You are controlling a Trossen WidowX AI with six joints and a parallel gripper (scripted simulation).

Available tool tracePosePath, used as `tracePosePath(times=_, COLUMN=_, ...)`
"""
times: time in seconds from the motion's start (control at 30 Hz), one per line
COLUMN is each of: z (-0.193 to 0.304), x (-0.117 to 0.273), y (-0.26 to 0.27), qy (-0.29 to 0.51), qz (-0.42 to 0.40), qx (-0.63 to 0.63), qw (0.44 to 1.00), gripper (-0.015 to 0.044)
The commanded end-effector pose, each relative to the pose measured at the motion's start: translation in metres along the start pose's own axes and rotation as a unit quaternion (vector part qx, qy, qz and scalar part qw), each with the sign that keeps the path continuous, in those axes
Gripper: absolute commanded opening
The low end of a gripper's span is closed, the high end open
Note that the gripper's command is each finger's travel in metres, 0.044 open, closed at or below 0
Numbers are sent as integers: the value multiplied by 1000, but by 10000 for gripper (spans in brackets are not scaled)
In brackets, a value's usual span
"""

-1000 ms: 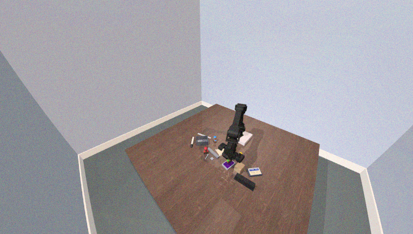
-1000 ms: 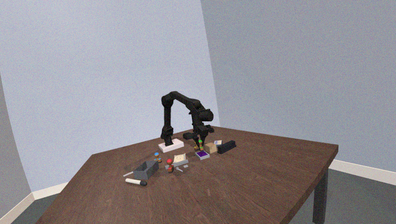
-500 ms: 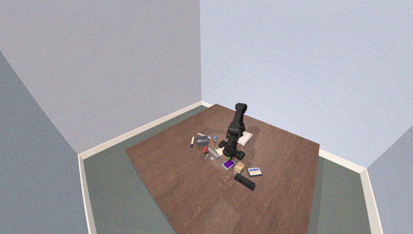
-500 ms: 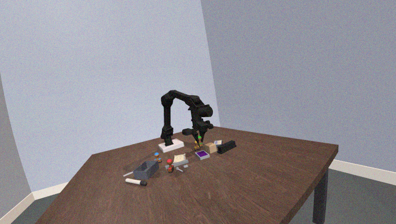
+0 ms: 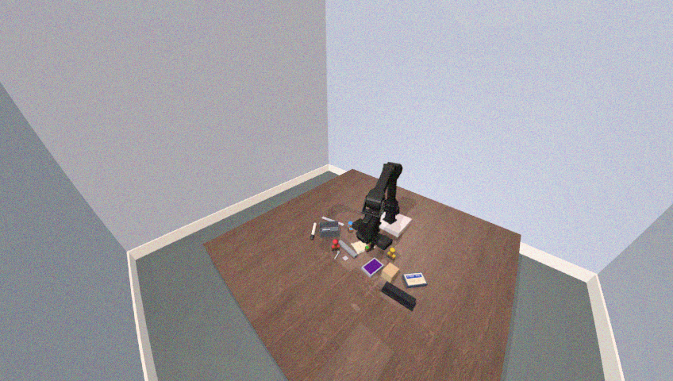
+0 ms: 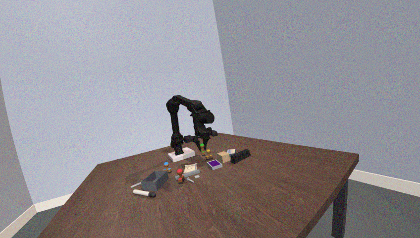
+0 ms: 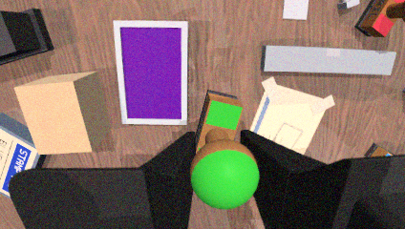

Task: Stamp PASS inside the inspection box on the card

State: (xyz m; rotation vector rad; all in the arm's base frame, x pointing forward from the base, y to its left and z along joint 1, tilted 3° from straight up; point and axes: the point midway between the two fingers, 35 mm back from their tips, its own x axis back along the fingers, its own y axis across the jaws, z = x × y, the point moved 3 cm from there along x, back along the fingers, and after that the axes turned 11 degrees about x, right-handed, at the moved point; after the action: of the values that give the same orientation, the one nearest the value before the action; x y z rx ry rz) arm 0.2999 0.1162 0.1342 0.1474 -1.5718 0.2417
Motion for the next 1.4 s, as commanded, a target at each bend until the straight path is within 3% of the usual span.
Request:
tracePosePath(times=0.0, z=14, x=0, y=-17, qy=1, qz=2, qx=-17, qw=1000, gripper=0)
tracePosePath(times=0.5, z=75, x=-7, y=-66, qy=4, qz=5, qx=-91, qw=996, gripper=0)
tracePosePath(times=1.37, z=74, x=-22, y=-67, qy=3, qz=5, qx=-92, qw=996, gripper=0)
